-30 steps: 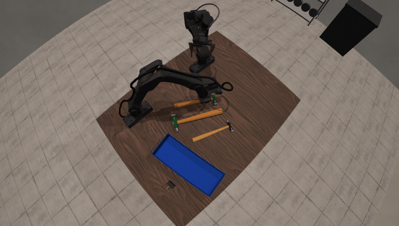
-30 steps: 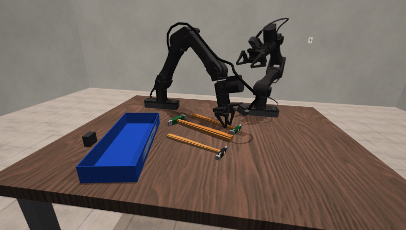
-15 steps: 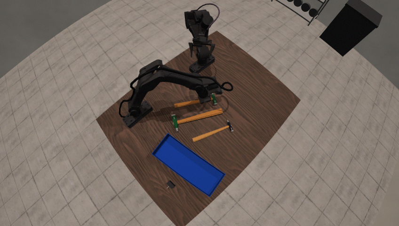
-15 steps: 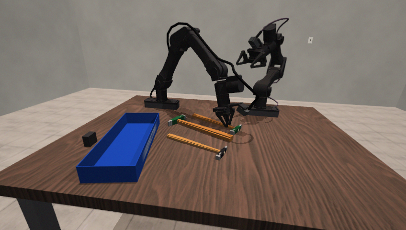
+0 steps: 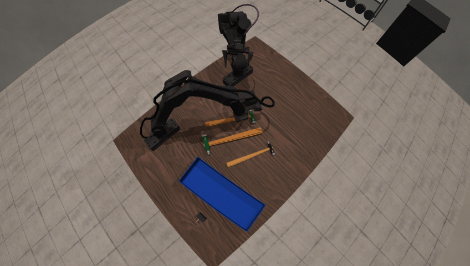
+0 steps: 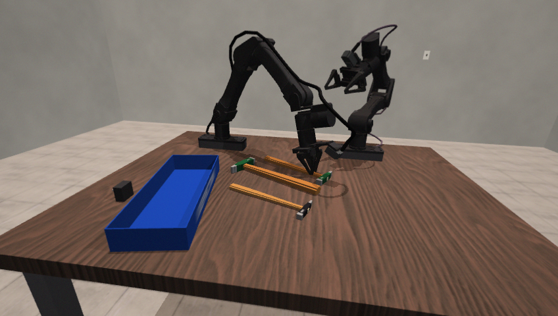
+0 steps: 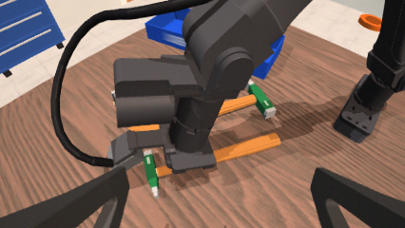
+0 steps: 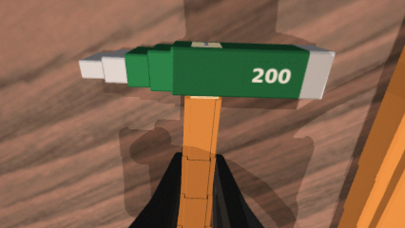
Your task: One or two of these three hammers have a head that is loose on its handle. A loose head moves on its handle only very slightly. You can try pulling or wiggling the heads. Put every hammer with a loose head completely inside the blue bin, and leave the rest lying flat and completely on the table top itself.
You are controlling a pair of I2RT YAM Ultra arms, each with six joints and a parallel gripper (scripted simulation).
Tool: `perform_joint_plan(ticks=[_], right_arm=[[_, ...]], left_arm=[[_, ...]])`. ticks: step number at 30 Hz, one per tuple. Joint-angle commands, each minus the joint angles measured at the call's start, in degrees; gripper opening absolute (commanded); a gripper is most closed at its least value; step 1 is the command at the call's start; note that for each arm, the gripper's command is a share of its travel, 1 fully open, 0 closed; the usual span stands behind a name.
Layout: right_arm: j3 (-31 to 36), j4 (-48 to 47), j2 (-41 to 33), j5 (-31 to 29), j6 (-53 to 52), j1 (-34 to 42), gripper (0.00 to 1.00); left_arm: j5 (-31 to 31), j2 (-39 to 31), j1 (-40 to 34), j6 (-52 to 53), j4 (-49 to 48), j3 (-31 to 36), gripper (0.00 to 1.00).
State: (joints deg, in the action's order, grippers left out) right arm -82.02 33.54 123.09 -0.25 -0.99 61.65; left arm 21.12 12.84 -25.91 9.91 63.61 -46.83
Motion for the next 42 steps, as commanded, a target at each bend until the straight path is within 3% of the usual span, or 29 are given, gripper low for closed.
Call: perform_joint_plan(ticks=[1,2,3,15,28,36,42], right_arm=[[-0.25,-0.12,0.08,-0.07,-0.19,0.05,0.0],[-0.25,-0.12,0.08,-0.07,-0.19,0.05,0.0],[-0.25,-0.12,0.08,-0.07,-0.19,0.05,0.1],[-8.13,13.29,-6.2,-0.2,-0.18,0.03,0.1],[-11.66,17.73,-7.52,0.9,2.55,-0.74,0.1],[-5.94,15.72,-10.95,2.68,10.6,-6.8,0.1],[-0.93,16.21,-14.53,5.33,20.98,-17.03,0.1]], left_arm=[[-0.36,-0.86,-0.55,-0.4,0.22,0.71,1.0],[-0.36,-0.86,-0.55,-0.4,0.22,0.71,1.0],[-0.44,-0.87,-0.64,-0.45,0.2,0.71,1.0],[-0.73,-0.89,-0.98,-0.63,0.15,0.72,1.0],[-0.93,-0.9,-1.22,-0.76,0.11,0.73,1.0],[-0.32,2.99,0.39,-1.45,-8.21,0.04,1.0],[-3.84,14.57,-3.6,-5.51,-23.8,-2.01,1.0]])
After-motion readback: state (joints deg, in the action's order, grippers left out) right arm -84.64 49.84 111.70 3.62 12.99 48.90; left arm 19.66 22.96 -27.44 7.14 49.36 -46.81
